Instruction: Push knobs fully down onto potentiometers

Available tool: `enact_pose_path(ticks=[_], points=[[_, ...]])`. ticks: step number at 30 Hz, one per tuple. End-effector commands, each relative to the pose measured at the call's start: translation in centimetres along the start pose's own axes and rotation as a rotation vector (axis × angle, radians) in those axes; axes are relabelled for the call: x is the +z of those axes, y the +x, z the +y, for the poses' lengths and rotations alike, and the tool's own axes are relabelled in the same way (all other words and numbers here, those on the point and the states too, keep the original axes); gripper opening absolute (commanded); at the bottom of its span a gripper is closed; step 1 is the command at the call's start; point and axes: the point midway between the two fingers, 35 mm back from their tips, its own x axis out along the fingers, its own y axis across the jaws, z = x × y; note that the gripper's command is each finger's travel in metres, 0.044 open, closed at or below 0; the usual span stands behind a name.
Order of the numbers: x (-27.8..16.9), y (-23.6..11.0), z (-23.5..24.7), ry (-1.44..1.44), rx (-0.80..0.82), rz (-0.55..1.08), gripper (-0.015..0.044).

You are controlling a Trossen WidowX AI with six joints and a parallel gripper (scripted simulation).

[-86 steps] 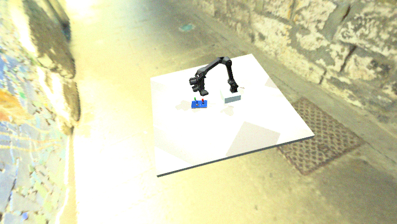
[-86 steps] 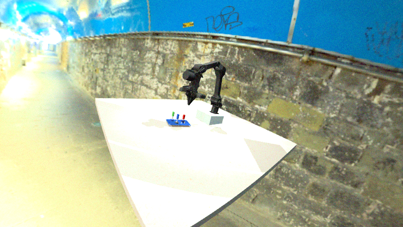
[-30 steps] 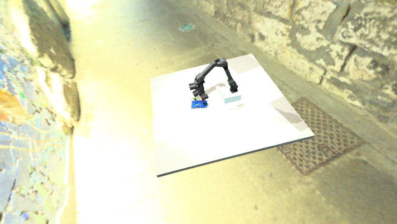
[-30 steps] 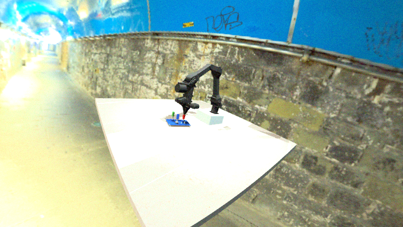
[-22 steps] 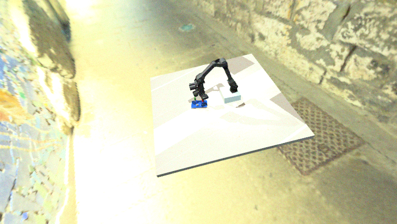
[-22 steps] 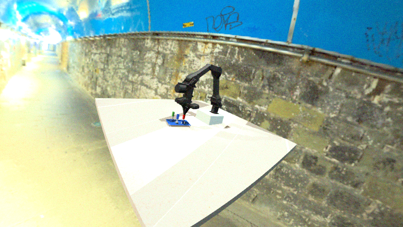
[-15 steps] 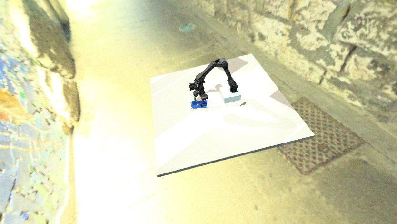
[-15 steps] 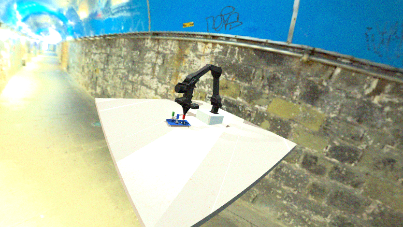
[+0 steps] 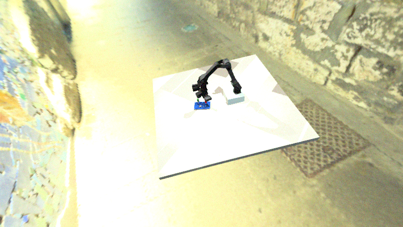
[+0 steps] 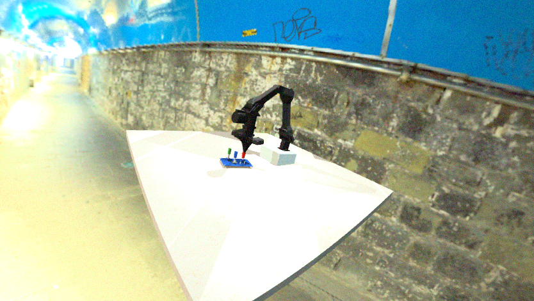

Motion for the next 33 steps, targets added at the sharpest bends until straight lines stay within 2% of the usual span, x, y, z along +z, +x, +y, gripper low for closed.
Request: enact_pose_path(ticks=[1, 33], points=[[0.02, 0.17, -0.05, -0.004, -0.002, -0.001, 0.0], [0.02, 0.64, -0.05, -0.004, -0.002, -0.001, 0.0]])
